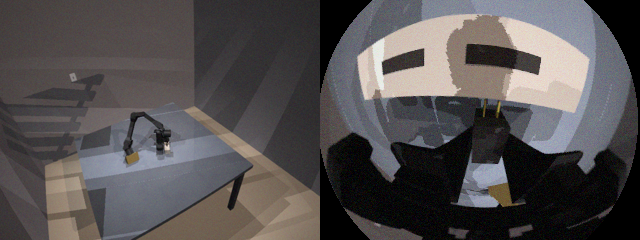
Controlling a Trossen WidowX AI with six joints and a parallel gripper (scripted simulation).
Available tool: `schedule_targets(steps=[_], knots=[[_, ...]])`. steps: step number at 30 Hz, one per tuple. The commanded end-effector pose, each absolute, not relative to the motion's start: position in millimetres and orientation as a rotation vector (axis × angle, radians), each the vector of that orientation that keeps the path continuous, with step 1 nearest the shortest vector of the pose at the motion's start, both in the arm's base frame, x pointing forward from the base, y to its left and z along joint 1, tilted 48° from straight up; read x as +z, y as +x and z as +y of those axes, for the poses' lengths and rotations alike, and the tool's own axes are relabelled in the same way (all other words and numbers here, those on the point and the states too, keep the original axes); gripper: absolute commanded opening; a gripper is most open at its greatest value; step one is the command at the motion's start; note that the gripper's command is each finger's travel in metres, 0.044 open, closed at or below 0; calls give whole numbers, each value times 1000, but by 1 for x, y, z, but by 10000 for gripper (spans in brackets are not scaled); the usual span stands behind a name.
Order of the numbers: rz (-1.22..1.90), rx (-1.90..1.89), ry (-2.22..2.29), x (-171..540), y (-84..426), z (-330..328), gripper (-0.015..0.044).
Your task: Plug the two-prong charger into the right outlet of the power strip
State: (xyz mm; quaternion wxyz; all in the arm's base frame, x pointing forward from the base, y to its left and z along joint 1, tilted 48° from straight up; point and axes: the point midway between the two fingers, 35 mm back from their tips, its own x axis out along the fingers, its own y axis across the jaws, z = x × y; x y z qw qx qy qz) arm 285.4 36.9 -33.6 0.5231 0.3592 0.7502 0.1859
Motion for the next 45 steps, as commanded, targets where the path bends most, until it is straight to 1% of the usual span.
schedule_targets(steps=[1,45], knots=[[1794,444,866,-33,288,37,0],[1794,444,865,-35,291,36,0]])
